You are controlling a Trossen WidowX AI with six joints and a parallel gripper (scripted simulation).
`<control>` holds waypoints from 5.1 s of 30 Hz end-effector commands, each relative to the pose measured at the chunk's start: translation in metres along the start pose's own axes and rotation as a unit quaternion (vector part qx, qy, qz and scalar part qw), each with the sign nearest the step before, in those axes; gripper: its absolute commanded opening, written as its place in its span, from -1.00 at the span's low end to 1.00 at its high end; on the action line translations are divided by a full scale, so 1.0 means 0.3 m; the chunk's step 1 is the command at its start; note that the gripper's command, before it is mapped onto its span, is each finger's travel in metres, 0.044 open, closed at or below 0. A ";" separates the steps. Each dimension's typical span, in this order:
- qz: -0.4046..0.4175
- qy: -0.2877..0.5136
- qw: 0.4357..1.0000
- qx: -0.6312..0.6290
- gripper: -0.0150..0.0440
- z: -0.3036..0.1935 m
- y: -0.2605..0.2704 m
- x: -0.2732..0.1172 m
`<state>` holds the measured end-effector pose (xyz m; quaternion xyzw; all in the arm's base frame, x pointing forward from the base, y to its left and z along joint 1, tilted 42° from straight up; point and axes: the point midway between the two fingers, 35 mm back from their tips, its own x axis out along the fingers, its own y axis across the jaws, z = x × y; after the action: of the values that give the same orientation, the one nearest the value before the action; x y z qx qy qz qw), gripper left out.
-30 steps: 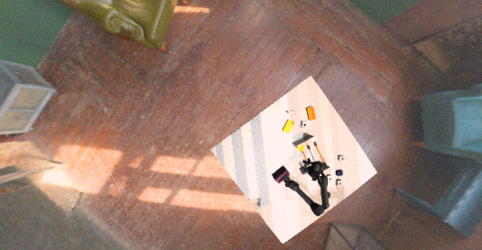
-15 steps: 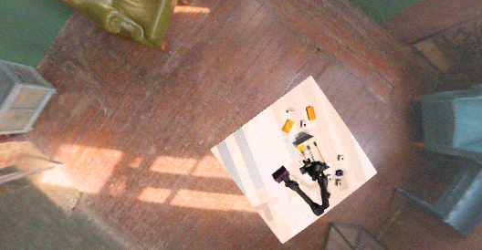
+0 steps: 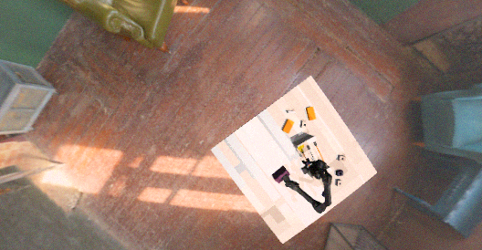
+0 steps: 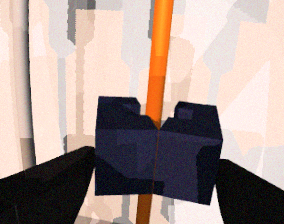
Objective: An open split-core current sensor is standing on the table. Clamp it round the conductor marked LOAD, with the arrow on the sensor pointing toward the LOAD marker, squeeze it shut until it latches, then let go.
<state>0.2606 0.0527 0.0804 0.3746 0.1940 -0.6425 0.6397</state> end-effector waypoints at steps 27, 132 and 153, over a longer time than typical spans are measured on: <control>-0.026 0.000 1.000 0.001 1.00 0.001 0.012 0.004; 0.037 0.005 0.999 0.004 -0.49 0.002 0.013 0.198; 0.081 0.003 0.997 -0.001 -0.49 0.001 0.015 0.153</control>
<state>0.2697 0.0184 0.0445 0.3865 0.1714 -0.5971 0.6817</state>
